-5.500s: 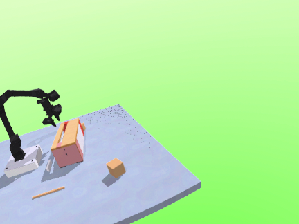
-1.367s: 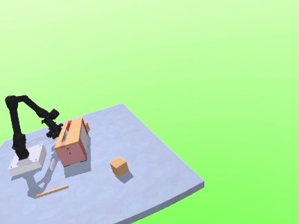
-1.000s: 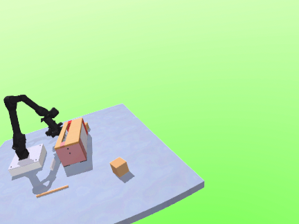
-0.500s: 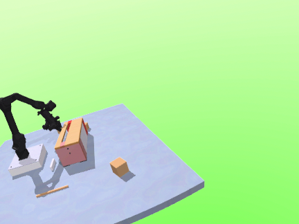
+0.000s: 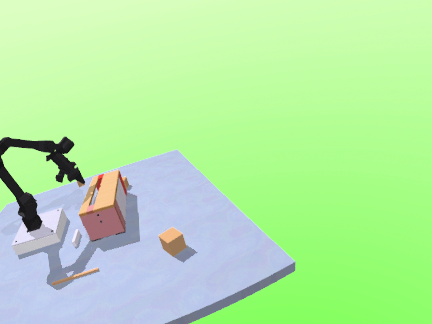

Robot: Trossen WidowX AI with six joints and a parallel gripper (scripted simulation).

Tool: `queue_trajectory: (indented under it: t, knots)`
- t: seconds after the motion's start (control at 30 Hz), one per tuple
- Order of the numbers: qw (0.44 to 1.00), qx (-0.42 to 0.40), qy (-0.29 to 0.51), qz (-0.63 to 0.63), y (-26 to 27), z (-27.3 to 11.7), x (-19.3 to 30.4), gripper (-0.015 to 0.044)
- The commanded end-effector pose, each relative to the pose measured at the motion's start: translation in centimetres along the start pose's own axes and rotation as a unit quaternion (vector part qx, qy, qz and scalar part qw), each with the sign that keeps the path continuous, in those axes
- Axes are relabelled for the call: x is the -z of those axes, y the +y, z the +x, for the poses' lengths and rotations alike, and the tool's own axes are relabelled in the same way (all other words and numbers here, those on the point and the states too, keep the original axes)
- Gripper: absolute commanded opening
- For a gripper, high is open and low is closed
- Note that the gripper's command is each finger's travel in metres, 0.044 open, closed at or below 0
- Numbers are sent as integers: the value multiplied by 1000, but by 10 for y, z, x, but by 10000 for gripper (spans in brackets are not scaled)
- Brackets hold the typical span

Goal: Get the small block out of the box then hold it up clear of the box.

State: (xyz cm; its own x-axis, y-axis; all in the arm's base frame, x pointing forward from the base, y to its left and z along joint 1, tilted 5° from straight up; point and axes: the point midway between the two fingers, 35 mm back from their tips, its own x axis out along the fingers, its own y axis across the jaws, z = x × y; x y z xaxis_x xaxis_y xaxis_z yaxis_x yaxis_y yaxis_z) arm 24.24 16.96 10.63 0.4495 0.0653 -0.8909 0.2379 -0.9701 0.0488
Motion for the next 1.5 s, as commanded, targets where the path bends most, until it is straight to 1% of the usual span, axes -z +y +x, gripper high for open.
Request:
queue_trajectory:
  t: [0.0, 0.37, 1.47]
  knots:
    - [999, 19, 5, -41, 6, -15, -3, 0]
    - [989, 57, 32, -136, 21, -49, -9, 0]
    - [988, 57, 32, -137, 21, -49, -9, 0]
